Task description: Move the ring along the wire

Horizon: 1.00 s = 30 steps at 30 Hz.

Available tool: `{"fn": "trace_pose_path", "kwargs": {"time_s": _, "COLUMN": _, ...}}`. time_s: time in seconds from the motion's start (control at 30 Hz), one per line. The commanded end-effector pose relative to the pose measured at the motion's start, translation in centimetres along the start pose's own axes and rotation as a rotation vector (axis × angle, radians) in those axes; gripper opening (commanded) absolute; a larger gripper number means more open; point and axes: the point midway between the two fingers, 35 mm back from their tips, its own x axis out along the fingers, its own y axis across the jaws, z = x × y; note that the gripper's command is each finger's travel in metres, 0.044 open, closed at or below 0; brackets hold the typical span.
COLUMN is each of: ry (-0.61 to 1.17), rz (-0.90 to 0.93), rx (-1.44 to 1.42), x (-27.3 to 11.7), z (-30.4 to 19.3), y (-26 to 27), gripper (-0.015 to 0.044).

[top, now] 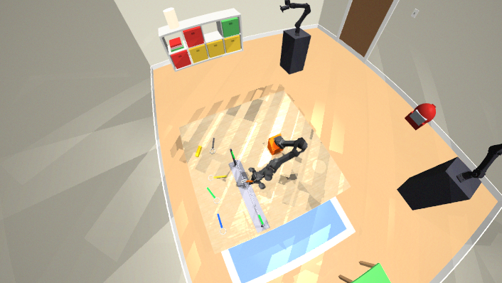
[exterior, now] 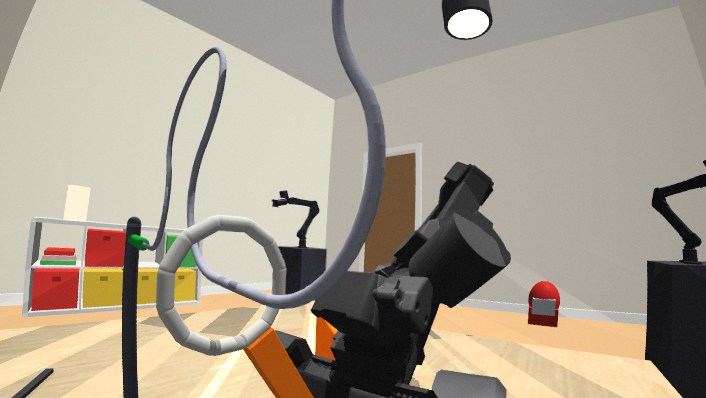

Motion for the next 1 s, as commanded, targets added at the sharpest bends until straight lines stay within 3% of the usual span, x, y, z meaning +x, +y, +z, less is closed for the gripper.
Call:
{"fn": "trace_pose_path", "kwargs": {"time_s": 0.0, "ry": 0.000, "rz": -0.009, "rx": -0.016, "x": -0.1, "z": 0.0, "y": -0.7, "gripper": -0.0150}}
{"fn": "trace_pose_path", "kwargs": {"time_s": 0.97, "ry": 0.046, "rz": -0.224, "rx": -0.394, "x": -1.8, "z": 1.3, "y": -8.1, "gripper": -0.0150}}
